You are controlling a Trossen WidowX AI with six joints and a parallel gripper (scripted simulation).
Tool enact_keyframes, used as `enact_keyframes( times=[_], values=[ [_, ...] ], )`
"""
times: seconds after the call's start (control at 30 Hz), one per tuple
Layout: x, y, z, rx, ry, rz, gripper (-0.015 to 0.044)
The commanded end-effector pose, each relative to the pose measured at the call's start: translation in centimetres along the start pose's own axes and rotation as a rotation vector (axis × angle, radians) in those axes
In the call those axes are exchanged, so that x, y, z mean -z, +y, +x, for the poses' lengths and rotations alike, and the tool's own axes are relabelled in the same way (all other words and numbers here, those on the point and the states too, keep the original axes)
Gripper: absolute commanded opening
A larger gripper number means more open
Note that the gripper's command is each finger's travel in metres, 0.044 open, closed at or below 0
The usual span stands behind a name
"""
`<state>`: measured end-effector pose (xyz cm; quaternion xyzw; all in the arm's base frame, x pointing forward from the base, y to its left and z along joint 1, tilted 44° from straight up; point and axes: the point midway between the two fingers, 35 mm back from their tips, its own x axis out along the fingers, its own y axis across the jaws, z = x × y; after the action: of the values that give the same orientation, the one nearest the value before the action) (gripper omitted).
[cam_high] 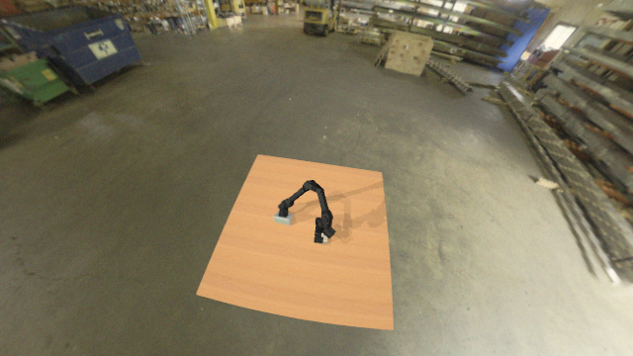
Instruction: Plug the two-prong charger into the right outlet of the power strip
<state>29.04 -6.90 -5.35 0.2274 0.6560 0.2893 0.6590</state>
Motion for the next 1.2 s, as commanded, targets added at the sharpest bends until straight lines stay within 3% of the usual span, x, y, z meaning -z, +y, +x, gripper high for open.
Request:
enact_keyframes(
  times=[0.0, 1.17],
  values=[
    [0.1, 0.0, 0.0, -0.001, -0.007, -0.005, 0.044],
    [2.4, -0.2, 0.2, 0.0, -0.022, -0.01, 0.044]
  ],
)
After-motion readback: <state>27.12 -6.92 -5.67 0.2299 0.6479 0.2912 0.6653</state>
